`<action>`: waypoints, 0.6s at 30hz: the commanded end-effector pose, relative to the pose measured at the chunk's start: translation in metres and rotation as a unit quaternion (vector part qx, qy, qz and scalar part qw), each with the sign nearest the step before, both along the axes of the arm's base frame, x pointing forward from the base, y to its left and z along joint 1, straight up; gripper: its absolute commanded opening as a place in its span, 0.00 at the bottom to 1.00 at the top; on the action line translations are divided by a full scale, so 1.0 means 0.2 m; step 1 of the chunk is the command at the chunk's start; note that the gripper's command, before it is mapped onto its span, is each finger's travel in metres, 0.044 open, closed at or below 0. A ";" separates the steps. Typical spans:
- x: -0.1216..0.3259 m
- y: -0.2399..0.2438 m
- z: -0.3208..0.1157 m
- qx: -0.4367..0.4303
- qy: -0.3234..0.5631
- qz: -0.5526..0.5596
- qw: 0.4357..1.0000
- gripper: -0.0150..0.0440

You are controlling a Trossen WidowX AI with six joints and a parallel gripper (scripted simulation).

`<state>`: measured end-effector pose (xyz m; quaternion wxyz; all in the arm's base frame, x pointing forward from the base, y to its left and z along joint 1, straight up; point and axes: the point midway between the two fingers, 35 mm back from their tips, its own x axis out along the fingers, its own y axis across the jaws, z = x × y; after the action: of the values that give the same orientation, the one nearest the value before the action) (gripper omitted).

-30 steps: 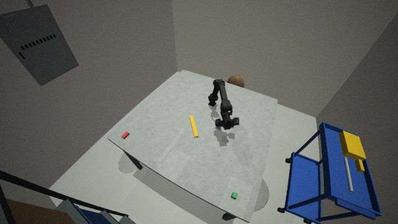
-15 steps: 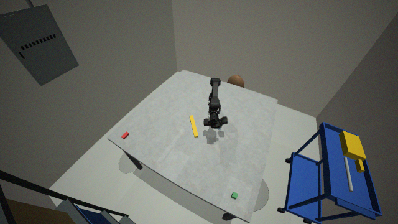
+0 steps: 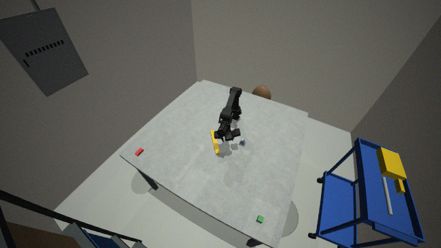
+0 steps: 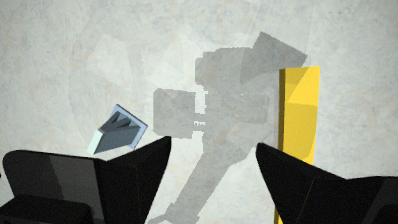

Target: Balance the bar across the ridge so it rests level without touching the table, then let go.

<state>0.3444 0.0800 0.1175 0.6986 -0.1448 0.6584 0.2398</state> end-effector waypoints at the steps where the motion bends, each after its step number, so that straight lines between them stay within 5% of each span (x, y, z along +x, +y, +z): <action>1: 0.00 -0.12 0.00 -0.015 -0.003 0.015 1.000 0.79; 18: -0.07 -0.62 0.01 -0.075 -0.011 0.078 0.994 0.79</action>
<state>0.3358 -0.0306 0.1202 0.6797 -0.2381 0.6512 0.2391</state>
